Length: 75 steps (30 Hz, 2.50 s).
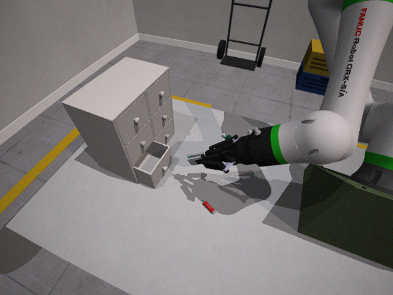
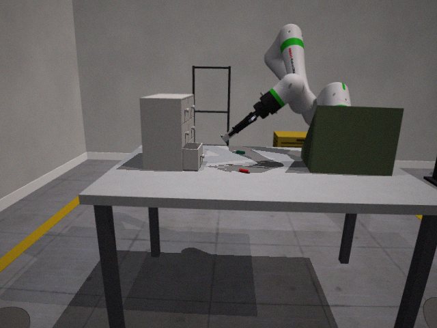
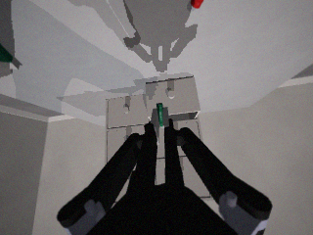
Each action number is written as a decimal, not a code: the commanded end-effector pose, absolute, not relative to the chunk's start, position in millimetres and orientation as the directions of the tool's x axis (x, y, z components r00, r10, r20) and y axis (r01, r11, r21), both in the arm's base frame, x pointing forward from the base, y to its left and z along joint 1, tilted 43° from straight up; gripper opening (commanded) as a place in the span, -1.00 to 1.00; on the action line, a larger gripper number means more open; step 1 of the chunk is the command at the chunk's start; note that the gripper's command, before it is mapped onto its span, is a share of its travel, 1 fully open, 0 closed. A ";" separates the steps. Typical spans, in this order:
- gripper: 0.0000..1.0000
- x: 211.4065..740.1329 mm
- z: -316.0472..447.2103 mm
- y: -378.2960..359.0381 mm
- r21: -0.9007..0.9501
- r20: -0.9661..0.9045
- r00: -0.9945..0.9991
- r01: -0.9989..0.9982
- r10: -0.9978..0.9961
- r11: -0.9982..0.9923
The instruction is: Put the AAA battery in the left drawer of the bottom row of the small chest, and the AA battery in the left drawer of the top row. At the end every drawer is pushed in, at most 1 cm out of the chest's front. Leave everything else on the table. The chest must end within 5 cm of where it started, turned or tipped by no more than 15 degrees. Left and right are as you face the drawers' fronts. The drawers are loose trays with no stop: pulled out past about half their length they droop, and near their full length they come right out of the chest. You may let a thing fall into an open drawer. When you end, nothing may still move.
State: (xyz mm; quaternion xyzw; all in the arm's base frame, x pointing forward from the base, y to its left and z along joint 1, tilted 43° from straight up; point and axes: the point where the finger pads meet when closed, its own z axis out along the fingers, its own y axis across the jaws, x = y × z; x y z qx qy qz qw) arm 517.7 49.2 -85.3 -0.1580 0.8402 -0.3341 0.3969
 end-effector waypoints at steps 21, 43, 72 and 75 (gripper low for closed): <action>-0.94 606.4 -84.9 50.2 -0.686 -0.562 -0.635 -0.001 -0.531 0.727; -0.94 655.4 -84.5 50.6 -0.686 -0.562 -0.635 -0.001 -0.531 0.727; -0.94 661.0 -84.5 50.6 -0.686 -0.562 -0.635 -0.001 -0.531 0.727; -0.94 661.0 -84.5 50.6 -0.686 -0.562 -0.635 -0.001 -0.531 0.727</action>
